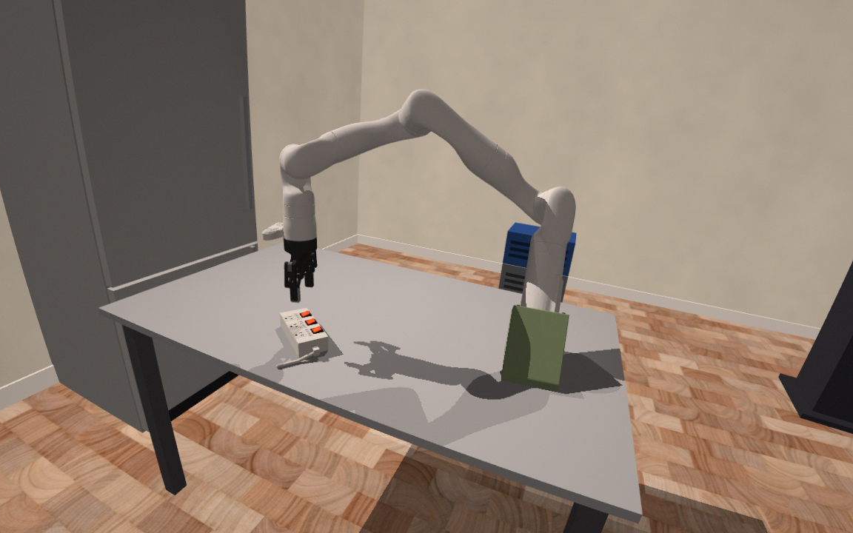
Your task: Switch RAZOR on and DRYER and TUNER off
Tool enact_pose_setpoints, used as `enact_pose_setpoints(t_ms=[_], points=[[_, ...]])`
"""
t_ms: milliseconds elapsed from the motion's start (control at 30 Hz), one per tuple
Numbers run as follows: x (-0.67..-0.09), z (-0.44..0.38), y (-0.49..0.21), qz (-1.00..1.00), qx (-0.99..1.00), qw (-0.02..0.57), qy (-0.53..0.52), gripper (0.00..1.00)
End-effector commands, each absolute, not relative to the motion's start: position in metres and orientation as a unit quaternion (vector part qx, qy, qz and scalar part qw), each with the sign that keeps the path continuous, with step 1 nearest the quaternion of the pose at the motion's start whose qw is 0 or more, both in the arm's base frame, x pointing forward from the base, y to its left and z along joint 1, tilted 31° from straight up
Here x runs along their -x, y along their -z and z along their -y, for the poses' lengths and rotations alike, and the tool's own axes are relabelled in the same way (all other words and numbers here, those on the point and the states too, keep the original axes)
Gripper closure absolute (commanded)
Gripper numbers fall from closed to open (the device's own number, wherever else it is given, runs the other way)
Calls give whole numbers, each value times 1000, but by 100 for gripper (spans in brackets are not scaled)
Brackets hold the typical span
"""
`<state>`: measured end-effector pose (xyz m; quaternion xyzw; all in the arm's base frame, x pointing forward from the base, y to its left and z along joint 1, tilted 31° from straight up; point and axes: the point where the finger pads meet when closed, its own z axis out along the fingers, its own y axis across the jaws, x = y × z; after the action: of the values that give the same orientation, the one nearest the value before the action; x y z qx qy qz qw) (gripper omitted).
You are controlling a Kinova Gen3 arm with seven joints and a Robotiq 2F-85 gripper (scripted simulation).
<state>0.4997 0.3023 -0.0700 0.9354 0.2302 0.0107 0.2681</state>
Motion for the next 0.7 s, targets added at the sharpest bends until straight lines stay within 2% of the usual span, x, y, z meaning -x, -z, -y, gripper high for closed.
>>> enact_pose_setpoints(t_ms=[0, 667], points=[[-499, -299, 69, -194, -943, 268, -24, 0], [-502, -275, 72, 83, -960, 250, -101, 0]])
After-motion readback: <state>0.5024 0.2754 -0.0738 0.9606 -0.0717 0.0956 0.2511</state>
